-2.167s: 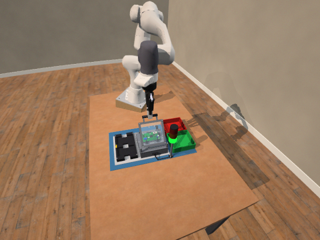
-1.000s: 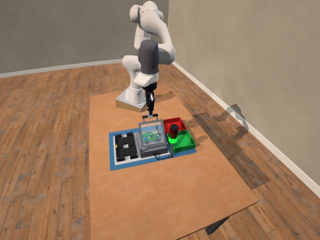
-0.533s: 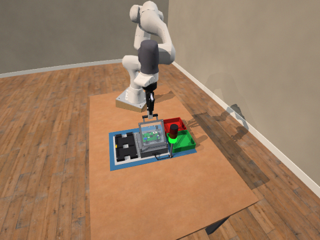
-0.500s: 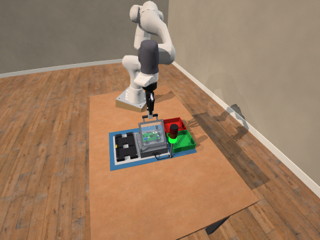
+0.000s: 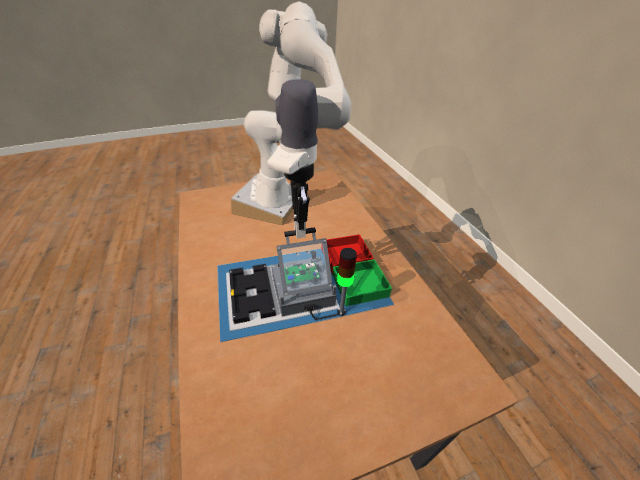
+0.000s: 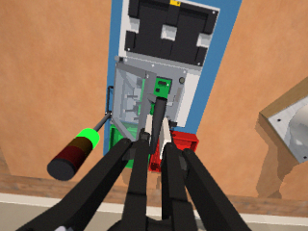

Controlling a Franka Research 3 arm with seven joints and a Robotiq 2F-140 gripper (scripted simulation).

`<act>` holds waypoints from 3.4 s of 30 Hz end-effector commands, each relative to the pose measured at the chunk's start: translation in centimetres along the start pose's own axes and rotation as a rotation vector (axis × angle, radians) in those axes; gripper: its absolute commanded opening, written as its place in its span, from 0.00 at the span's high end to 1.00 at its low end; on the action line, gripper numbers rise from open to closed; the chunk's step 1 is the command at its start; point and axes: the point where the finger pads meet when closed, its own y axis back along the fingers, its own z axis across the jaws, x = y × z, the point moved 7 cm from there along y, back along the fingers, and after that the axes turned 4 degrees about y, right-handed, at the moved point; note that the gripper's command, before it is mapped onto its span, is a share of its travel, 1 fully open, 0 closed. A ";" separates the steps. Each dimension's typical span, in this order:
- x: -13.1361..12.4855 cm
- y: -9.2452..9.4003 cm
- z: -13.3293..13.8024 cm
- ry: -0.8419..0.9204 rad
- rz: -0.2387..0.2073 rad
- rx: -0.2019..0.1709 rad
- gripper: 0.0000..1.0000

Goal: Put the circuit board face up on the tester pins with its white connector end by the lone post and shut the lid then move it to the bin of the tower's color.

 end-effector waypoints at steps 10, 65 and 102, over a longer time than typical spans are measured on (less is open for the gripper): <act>-0.1 0.6 -0.6 0.001 0.006 0.021 1.00; -0.1 0.6 -0.6 0.001 0.006 0.021 0.84; -0.1 0.5 -0.6 0.001 0.006 0.021 0.84</act>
